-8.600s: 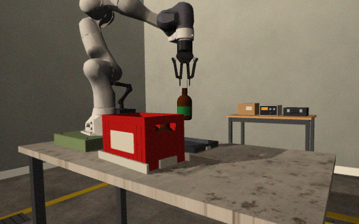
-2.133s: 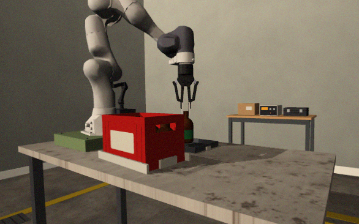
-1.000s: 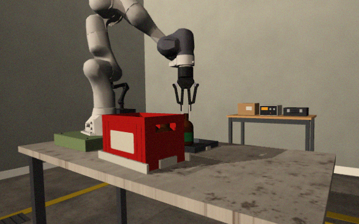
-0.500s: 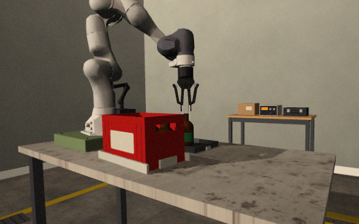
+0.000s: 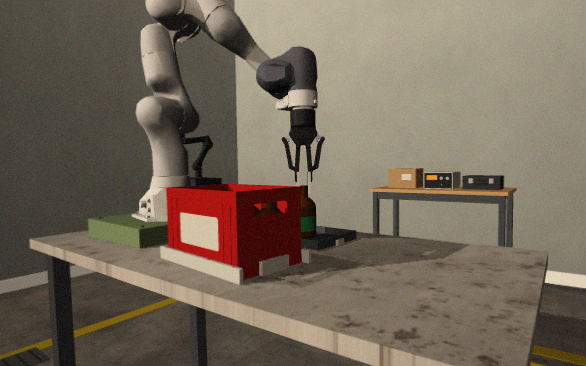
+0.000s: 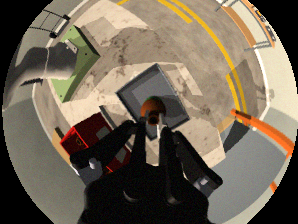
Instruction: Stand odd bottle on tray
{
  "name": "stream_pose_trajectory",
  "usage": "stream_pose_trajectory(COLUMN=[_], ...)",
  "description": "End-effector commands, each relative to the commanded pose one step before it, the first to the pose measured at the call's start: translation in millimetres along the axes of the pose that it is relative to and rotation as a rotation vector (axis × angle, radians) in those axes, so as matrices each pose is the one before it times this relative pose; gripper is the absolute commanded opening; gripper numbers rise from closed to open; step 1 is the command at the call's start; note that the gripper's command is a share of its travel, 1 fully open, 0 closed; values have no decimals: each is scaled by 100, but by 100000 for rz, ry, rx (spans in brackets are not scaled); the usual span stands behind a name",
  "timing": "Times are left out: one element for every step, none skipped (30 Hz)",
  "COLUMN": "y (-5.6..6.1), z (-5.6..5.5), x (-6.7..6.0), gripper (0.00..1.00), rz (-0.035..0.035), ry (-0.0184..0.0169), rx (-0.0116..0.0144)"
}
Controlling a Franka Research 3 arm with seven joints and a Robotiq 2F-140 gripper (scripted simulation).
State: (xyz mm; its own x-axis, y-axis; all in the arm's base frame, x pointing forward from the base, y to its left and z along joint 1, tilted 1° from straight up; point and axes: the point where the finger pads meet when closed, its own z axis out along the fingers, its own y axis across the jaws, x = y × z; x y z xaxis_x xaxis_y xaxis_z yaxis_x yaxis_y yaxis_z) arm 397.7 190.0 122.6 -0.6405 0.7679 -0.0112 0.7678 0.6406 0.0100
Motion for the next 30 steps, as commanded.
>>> stream_pose_trajectory(y=[113,0,0,0,0,0,0,0,0,0,0,0,0,0,0,0,0,0,0,0,0,0,0,0,0,0,0,0,0,0], z=[-46,0,0,0,0,0,0,0,0,0,0,0,0,0,0,0,0,0,0,0,0,0,0,0,0,0,0,0,0,0], x=[-217,0,0,0,0,0,0,0,0,0,0,0,0,0,0,0,0,0,0,0,0,0,0,0,0,0,0,0,0,0], gripper=[10,10,10,10,10,10,10,10,10,10,10,10,10,10,10,10,10,100,100,100,100,100,100,100,100,100,100,100,100,100], rz=[46,0,0,0,0,0,0,0,0,0,0,0,0,0,0,0,0,0,0,0,0,0,0,0,0,0,0,0,0,0], ry=[-278,0,0,0,0,0,0,0,0,0,0,0,0,0,0,0,0,0,0,0,0,0,0,0,0,0,0,0,0,0], rx=[-392,0,0,0,0,0,0,0,0,0,0,0,0,0,0,0,0,0,0,0,0,0,0,0,0,0,0,0,0,0])
